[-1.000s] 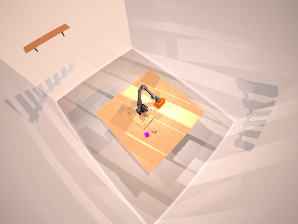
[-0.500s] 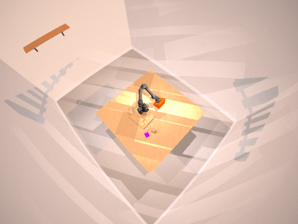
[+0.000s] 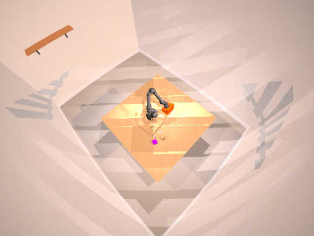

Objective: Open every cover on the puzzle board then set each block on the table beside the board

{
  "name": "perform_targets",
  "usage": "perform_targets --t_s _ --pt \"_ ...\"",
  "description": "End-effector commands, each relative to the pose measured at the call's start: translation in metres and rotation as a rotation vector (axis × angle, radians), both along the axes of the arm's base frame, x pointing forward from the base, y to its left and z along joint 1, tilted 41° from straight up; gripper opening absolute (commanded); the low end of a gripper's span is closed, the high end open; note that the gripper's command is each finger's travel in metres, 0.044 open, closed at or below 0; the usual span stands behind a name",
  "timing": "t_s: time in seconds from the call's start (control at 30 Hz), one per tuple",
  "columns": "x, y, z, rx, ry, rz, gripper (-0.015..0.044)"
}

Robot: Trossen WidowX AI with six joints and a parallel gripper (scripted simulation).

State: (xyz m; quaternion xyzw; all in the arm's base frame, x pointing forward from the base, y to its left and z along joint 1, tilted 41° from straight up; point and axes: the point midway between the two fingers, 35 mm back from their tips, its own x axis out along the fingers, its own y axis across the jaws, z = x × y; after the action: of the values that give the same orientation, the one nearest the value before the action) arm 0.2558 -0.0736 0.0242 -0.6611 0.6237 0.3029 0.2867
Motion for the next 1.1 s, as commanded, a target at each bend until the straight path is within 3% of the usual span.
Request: perform_targets --t_s 0.0,1.07 --pt "-0.007 0.001 -0.001 -0.001 -0.003 -0.002 0.0000" --pt "-0.032 0.019 -0.018 0.000 -0.001 -0.002 0.0000"
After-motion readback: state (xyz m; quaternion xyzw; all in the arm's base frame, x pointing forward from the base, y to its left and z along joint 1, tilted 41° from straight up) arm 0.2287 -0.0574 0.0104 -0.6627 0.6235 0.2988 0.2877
